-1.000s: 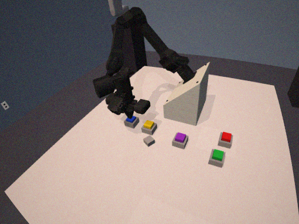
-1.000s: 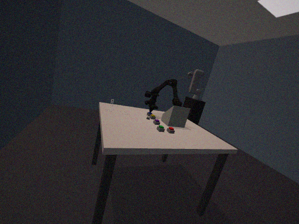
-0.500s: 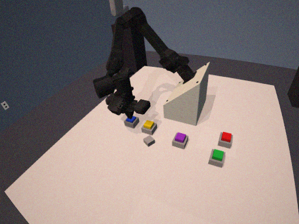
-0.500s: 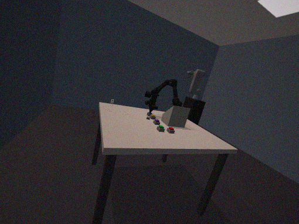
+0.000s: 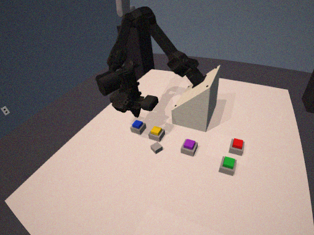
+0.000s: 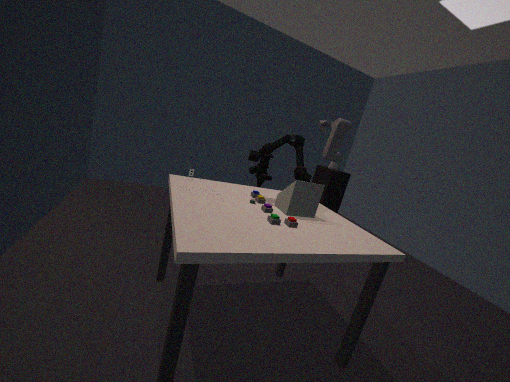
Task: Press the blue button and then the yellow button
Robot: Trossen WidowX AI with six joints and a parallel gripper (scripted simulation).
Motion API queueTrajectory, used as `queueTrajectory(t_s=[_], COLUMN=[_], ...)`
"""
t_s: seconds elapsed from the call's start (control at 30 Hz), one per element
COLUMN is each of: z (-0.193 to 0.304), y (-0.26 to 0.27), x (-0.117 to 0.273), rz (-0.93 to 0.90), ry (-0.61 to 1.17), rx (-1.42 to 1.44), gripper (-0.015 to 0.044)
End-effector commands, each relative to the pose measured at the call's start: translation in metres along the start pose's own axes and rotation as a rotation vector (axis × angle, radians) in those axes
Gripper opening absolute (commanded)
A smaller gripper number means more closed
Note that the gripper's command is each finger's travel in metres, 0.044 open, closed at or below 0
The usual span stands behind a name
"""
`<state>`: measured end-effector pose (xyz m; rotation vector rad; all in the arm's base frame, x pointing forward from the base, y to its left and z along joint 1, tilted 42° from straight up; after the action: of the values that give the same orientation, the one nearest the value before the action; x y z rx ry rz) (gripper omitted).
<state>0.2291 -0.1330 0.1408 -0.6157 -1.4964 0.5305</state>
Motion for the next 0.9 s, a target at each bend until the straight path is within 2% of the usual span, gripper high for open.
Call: queueTrajectory(t_s=[0.0,0.07,0.3,0.53,0.73,0.8,0.87], z=[-0.002,-0.001,-0.002,-0.004,-0.003,-0.005,-0.006], y=[-0.001,-0.001,0.001,0.088,0.09,0.09,0.091], x=[0.045,0.055,0.055,0.055,0.055,0.044,0.015], rz=[0.007,0.008,0.007,0.003,0.004,0.002,0.002], ry=[-0.019,-0.019,-0.019,-0.018,-0.018,-0.018,-0.018], rx=[-0.007,-0.007,-0.007,-0.006,-0.006,-0.006,-0.006], gripper=[0.002,0.002,0.002,0.002,0.002,0.002,0.002])
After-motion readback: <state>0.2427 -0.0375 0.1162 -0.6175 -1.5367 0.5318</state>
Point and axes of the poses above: the point midway between the two fingers, 35 mm back from their tips, its own x axis back along the fingers, its own y axis across the jaws, z = x × y, the point moved 5 cm from there along x, back along the fingers, and after that the axes turned 2 degrees about -x, right-handed, at the moved point
